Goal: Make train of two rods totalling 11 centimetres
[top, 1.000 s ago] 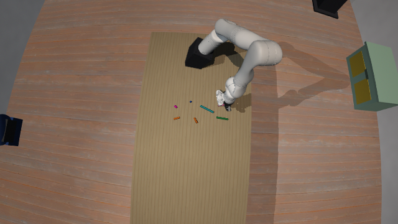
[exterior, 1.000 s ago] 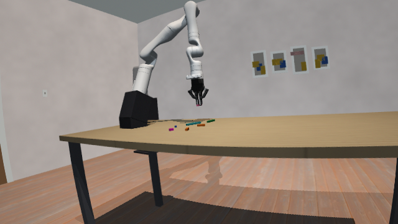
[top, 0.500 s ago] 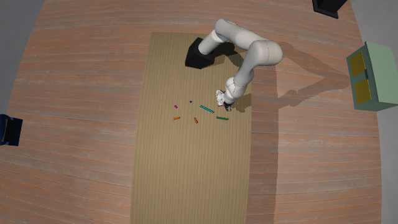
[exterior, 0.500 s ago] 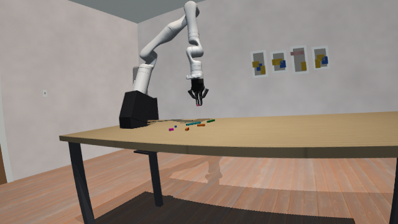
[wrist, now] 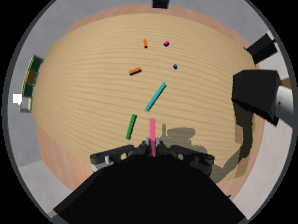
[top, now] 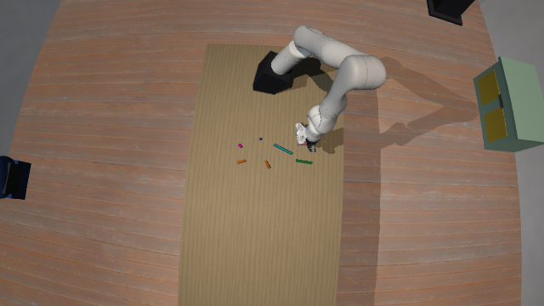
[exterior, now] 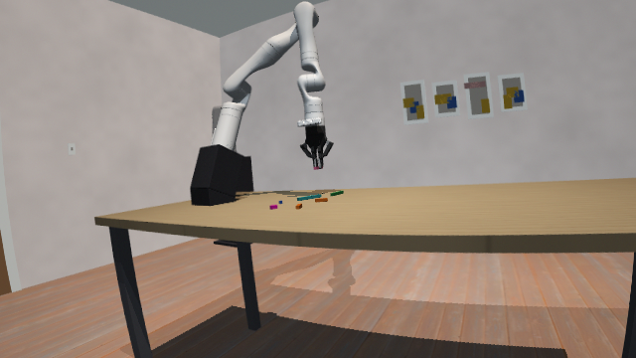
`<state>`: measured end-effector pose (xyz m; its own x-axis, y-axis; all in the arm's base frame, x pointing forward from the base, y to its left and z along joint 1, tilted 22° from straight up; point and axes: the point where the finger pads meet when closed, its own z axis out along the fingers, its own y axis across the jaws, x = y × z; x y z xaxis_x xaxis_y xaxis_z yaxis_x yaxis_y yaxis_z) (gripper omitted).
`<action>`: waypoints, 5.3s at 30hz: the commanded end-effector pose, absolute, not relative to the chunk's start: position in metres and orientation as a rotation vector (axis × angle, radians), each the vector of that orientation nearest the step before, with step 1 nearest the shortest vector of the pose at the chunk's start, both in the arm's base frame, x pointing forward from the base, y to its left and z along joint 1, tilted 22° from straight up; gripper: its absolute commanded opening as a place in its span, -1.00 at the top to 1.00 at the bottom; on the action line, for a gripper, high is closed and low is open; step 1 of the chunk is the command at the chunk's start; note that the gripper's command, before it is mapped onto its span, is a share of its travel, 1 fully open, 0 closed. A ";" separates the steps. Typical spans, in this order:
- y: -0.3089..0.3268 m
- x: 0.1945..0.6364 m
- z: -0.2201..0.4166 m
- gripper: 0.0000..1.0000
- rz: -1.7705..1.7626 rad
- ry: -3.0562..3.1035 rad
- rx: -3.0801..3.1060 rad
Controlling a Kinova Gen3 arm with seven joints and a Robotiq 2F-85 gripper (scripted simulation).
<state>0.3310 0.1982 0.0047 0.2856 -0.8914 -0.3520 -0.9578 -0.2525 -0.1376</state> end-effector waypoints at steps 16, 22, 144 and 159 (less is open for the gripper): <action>0.074 0.397 -0.045 0.91 0.345 2.147 -1.886; 0.011 0.408 -0.069 0.91 0.392 2.329 -1.685; -0.024 0.406 -0.176 0.91 0.457 2.488 -1.453; -0.024 0.406 -0.176 0.91 0.457 2.488 -1.453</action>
<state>0.4056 -0.0211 -0.1751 -0.4840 -0.8033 -0.3470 -0.8745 0.4581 0.1593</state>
